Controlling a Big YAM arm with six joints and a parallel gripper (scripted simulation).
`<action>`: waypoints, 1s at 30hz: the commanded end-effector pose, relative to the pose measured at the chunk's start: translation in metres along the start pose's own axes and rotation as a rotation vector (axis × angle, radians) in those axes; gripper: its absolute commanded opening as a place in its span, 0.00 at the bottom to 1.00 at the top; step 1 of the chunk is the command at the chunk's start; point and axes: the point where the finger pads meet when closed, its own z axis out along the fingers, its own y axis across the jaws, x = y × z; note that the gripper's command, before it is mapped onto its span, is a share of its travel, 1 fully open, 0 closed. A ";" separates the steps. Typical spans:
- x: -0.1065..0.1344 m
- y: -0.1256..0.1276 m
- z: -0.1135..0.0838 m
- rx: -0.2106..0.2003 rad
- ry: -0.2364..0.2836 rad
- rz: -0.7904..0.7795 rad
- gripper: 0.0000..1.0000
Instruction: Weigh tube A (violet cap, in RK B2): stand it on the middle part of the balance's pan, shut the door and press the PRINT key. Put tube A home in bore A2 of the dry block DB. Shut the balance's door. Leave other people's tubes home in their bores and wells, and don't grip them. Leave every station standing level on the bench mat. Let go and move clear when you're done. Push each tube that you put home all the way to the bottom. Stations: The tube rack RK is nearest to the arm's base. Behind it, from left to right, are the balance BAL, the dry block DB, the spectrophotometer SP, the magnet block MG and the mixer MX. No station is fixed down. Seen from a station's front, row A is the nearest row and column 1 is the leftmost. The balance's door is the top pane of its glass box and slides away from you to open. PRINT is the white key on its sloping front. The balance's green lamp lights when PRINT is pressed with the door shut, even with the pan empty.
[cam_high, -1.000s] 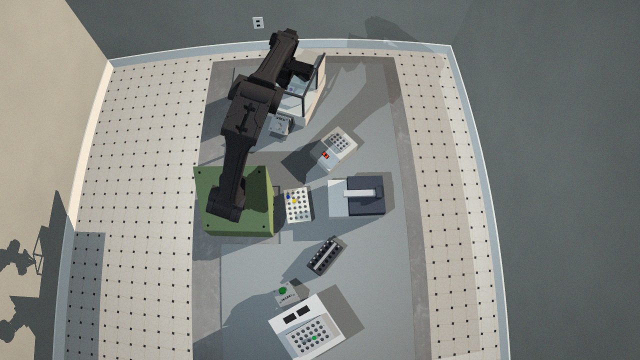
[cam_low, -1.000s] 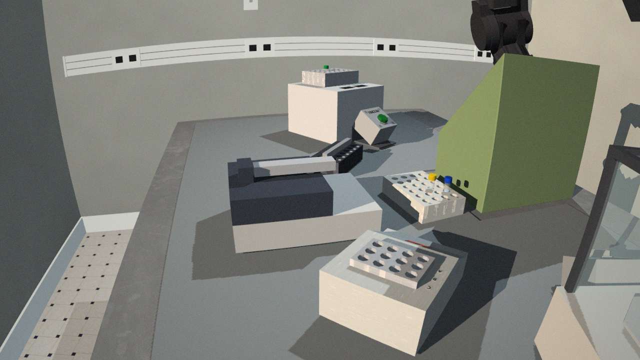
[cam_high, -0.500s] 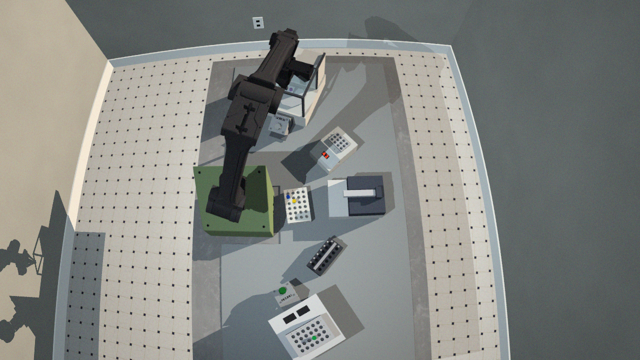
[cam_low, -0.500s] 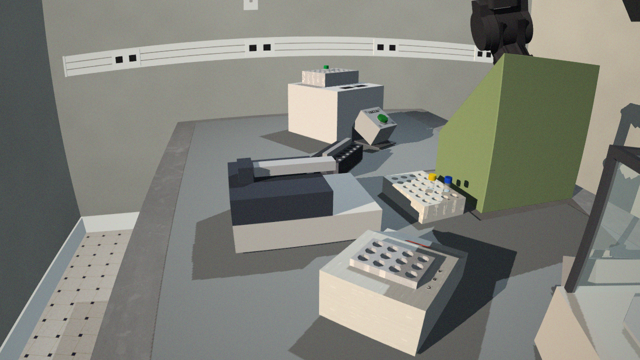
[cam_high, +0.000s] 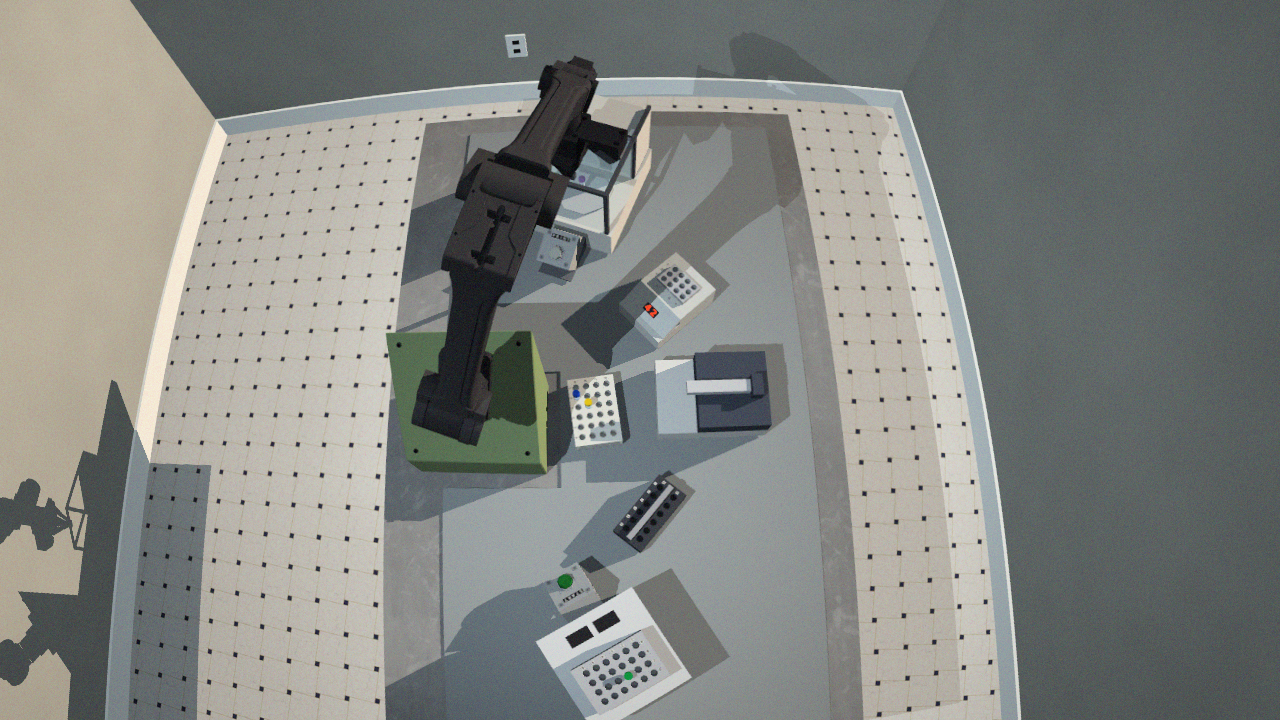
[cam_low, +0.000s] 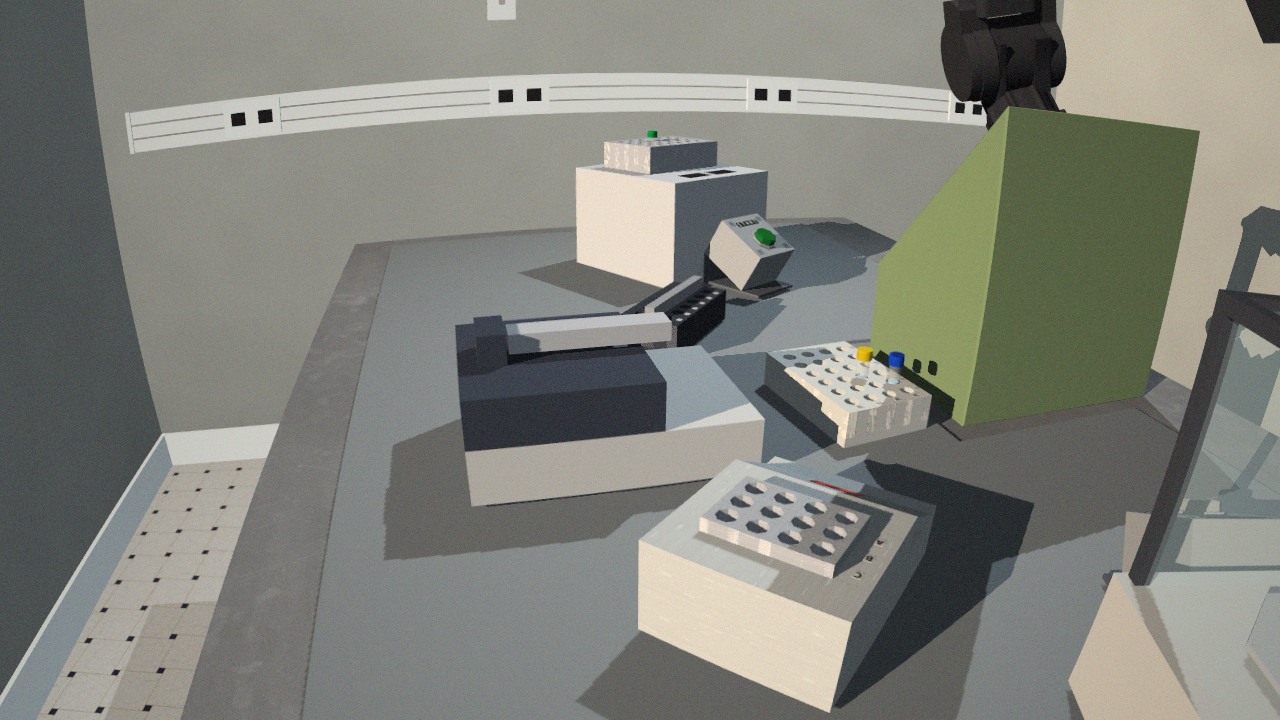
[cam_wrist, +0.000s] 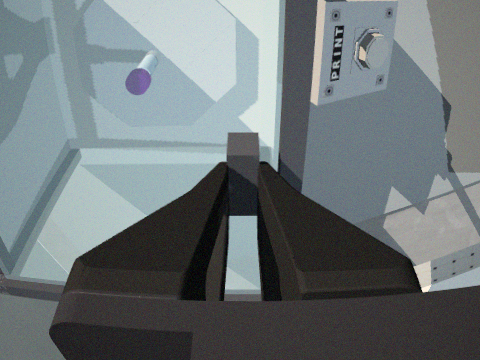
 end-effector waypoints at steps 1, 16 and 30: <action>-0.005 0.026 -0.009 -0.042 0.008 0.005 0.06; -0.005 0.036 -0.008 -0.028 0.007 0.002 0.06; -0.005 0.049 -0.008 -0.029 0.007 0.003 0.06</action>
